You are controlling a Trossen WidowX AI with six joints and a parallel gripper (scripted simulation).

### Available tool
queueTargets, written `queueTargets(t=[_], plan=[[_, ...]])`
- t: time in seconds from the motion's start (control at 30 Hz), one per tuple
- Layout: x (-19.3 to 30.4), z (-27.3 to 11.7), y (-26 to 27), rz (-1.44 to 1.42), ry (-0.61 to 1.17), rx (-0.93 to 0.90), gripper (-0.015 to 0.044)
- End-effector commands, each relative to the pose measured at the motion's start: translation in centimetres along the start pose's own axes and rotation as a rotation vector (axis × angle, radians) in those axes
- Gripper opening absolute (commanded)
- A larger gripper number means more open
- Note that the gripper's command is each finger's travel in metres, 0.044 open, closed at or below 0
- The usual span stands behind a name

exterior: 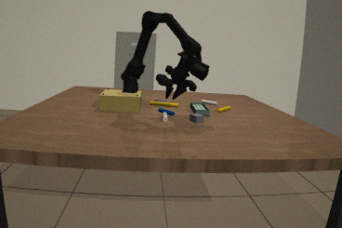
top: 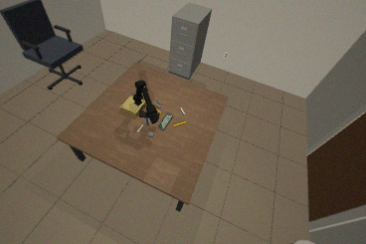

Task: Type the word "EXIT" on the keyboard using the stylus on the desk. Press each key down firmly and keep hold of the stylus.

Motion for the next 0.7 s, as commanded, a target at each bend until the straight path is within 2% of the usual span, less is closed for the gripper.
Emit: queueTargets(t=[0.0, 0.67], plan=[[-0.03, 0.92, 2.31, -0.299, -0.095, 0.023, 0.015], [0.15, 1.52, 2.07, -0.299, -0.095, 0.023, 0.015]])
Point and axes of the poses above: the point midway between the two fingers, 35 mm back from their tips, its own z axis out along the fingers, its own y axis across the jaws, x = y × z, the point moved 6 cm from there along -z, back along the fingers, and after that the axes turned 1 degree about z, right-handed, at the moved point
